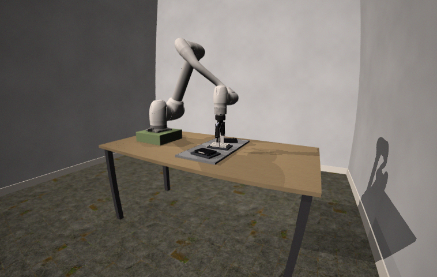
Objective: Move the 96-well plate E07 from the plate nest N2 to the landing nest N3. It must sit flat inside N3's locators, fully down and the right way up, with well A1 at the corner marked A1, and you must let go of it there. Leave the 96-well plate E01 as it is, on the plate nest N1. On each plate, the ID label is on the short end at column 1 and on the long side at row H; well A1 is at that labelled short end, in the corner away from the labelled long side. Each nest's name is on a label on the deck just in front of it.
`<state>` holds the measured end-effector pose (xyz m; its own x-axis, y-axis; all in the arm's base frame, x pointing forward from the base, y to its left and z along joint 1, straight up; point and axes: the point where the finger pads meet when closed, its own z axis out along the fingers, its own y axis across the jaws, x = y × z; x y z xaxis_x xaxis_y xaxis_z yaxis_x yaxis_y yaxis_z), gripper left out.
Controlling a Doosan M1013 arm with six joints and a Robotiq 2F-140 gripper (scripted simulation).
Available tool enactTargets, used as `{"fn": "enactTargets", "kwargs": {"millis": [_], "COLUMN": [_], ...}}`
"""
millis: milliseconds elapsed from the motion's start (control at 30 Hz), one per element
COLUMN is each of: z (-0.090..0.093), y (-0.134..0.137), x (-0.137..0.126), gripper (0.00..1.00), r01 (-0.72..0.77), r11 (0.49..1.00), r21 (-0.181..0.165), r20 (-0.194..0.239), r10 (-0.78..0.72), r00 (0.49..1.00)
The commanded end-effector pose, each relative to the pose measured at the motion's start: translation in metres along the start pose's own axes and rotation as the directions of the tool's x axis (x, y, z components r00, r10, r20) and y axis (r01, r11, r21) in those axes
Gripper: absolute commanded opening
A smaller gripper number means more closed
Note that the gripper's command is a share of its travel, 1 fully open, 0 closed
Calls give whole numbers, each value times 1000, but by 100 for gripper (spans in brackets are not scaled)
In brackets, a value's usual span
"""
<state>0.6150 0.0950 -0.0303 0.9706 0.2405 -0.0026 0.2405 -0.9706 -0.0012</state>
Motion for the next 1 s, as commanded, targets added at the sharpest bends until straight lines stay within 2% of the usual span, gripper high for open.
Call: {"fn": "enactTargets", "kwargs": {"millis": [0,500,533,967], "z": [0,0,0,0], "y": [0,0,0,0], "x": [0,0,0,0], "gripper": [0,0,66,66], "r01": [0,0,0,0], "r11": [1000,1000,1000,1000], "r21": [0,0,0,0], "r20": [0,0,0,0], "r10": [0,0,0,0], "r00": [1000,1000,1000,1000]}}
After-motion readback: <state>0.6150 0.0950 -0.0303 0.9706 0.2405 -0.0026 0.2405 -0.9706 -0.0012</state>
